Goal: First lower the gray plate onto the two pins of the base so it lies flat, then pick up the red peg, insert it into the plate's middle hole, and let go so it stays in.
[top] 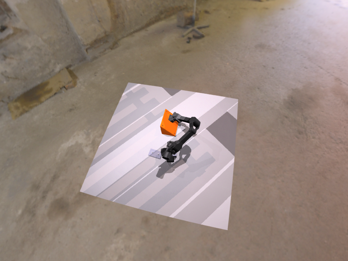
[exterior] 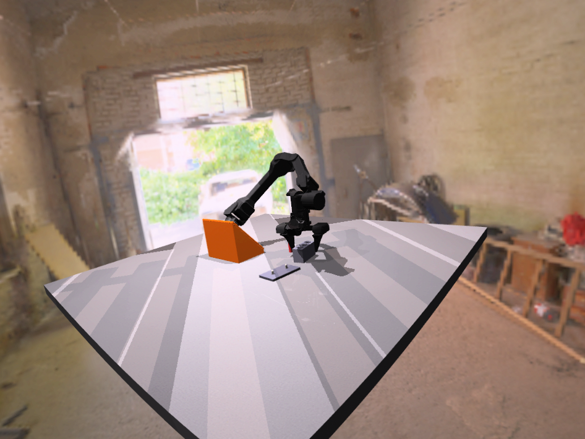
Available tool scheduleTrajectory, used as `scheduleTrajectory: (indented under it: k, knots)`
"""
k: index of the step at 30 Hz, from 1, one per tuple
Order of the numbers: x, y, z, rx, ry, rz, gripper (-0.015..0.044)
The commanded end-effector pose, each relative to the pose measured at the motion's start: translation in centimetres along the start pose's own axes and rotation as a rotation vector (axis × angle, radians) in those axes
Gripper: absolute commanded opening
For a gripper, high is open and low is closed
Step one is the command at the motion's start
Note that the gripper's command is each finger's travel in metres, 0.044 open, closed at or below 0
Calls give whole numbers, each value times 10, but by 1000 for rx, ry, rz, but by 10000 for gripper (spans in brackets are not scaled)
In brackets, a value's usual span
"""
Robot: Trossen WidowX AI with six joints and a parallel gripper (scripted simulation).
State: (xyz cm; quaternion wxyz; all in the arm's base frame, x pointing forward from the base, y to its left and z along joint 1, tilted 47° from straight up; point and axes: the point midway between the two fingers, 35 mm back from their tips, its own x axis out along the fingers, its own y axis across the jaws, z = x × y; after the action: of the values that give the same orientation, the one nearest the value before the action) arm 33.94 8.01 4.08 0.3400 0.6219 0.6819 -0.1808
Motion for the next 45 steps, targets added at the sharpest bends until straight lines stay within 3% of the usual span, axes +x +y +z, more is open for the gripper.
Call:
scheduleTrajectory:
  k: [1, 9, 21, 32, 34, 45]
  knots:
    - [9, -2, -1, 8, 8, -5, 440]
    - [19, -3, -2, 8, 10, -5, 440]
    - [19, -3, -2, 8, 10, -5, 125]
    - [19, -3, -2, 8, 10, -5, 52]
    - [18, -3, -2, 8, 10, -5, 0]
    - [-13, 1, 2, 9, 0, -5, 0]
